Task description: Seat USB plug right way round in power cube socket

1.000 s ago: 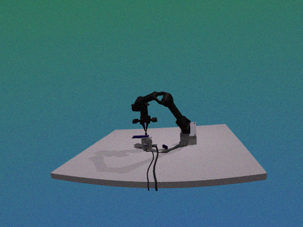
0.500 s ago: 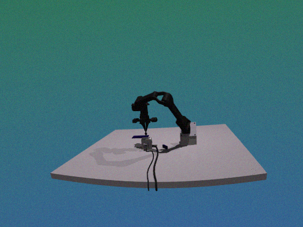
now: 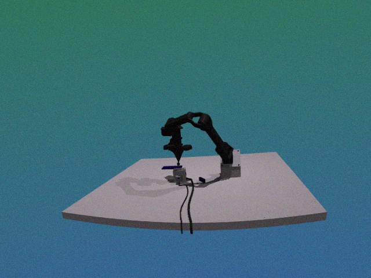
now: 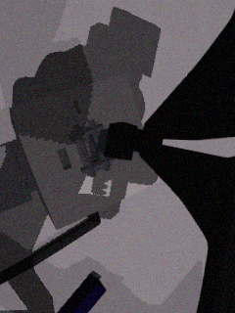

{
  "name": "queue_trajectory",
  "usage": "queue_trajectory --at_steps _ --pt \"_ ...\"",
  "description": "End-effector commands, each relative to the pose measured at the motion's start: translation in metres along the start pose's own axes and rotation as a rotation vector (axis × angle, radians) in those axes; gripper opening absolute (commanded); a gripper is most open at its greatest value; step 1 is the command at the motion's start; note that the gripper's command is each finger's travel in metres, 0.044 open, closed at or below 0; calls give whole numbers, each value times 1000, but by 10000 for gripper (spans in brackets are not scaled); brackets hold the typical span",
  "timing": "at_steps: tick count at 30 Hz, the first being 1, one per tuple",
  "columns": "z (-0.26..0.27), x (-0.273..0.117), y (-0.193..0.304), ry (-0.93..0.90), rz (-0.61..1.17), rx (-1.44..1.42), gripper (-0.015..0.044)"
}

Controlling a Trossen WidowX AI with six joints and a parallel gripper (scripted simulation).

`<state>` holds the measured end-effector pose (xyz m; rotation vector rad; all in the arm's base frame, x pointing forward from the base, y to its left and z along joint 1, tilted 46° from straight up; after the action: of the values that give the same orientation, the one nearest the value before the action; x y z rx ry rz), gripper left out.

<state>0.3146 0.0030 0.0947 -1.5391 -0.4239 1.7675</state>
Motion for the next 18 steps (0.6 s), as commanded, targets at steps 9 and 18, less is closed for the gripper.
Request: queue_trajectory --at_steps 9,18 --pt "0 0 0 1 1 308 0" --pt "0 0 0 1 1 543 0"
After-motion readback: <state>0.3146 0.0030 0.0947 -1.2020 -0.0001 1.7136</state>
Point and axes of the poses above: the point midway between the two fingers, 35 mm back from their tips, its own x axis out along the fingers, its own z axis across the jaws, y = z × x, the point moved 1 cm from there along -x, back along the fingers, and after that the axes turned 2 degrees about -x, right-handed, at the moved point
